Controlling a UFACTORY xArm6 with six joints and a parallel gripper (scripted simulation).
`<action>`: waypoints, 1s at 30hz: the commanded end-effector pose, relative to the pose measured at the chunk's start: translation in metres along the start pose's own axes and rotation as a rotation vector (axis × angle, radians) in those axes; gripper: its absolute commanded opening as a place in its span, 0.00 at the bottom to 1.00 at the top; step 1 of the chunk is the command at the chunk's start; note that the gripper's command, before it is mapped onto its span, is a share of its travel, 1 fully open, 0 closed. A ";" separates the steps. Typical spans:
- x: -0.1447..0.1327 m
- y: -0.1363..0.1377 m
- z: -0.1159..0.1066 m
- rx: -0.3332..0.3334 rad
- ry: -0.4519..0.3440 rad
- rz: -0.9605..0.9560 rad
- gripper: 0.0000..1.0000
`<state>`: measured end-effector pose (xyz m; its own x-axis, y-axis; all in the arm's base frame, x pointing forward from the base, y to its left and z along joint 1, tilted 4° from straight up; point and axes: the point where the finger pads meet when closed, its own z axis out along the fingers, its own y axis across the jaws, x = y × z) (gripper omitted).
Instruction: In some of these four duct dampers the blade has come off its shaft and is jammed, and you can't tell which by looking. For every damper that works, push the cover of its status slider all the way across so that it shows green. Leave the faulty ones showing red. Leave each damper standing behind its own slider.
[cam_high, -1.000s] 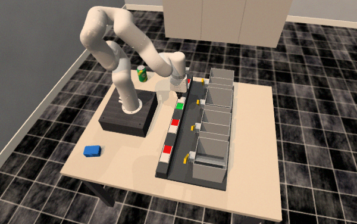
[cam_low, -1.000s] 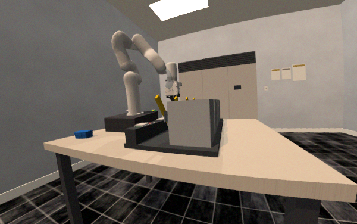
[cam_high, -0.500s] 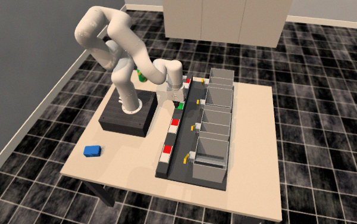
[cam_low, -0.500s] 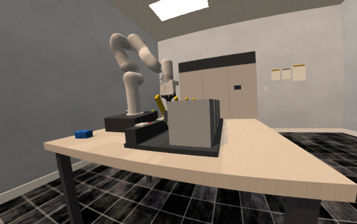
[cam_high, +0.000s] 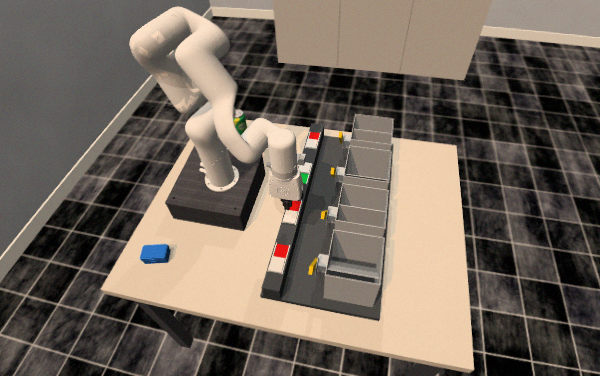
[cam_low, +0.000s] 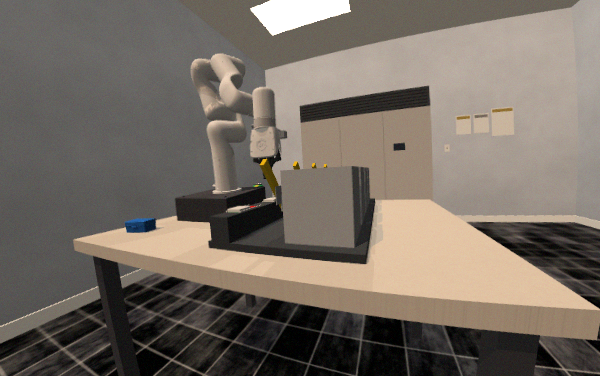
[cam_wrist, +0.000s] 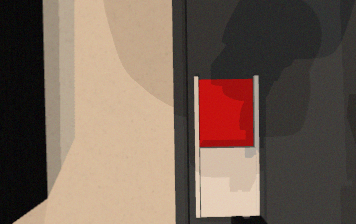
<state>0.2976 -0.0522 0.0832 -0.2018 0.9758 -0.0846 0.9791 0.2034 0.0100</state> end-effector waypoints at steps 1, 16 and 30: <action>-0.042 0.004 0.001 -0.004 0.012 -0.002 0.00; -0.182 0.004 0.003 -0.004 0.012 -0.002 0.00; -0.219 0.003 0.003 -0.004 0.012 -0.002 0.00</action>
<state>0.3438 -0.2638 0.0968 -0.2051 0.9762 -0.0702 0.9784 0.2064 0.0109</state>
